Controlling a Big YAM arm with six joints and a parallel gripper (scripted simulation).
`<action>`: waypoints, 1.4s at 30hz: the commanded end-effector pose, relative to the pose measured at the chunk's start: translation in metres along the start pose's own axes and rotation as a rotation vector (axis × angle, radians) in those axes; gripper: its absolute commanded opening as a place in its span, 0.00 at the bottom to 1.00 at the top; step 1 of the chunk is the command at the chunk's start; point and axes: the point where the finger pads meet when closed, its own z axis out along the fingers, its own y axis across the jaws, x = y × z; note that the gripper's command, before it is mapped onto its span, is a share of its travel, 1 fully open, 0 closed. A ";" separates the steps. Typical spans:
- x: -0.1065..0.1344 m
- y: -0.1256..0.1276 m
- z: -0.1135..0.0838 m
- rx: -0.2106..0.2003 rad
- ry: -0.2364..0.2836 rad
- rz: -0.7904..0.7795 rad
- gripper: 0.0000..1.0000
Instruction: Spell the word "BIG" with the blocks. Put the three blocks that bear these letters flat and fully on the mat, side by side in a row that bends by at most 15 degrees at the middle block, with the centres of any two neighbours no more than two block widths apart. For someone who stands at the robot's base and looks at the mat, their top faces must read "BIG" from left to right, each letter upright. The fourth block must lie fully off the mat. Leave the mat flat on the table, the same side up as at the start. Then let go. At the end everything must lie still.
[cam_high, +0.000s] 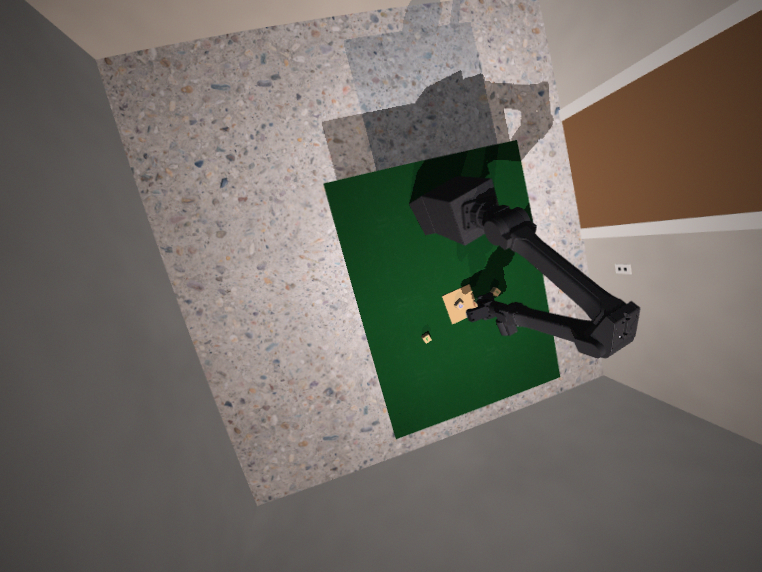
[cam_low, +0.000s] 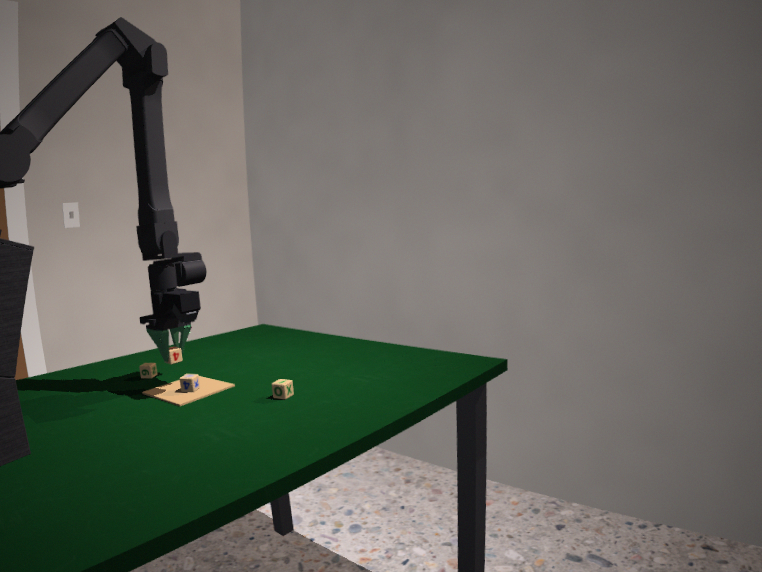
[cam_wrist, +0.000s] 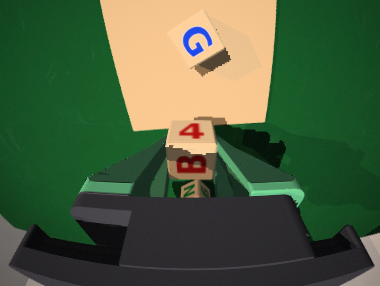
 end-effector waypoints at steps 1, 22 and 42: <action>0.002 0.000 0.022 0.000 -0.004 0.000 0.27; 0.001 -0.007 0.051 0.015 -0.007 0.000 0.27; 0.001 -0.007 0.051 0.015 -0.007 0.000 0.27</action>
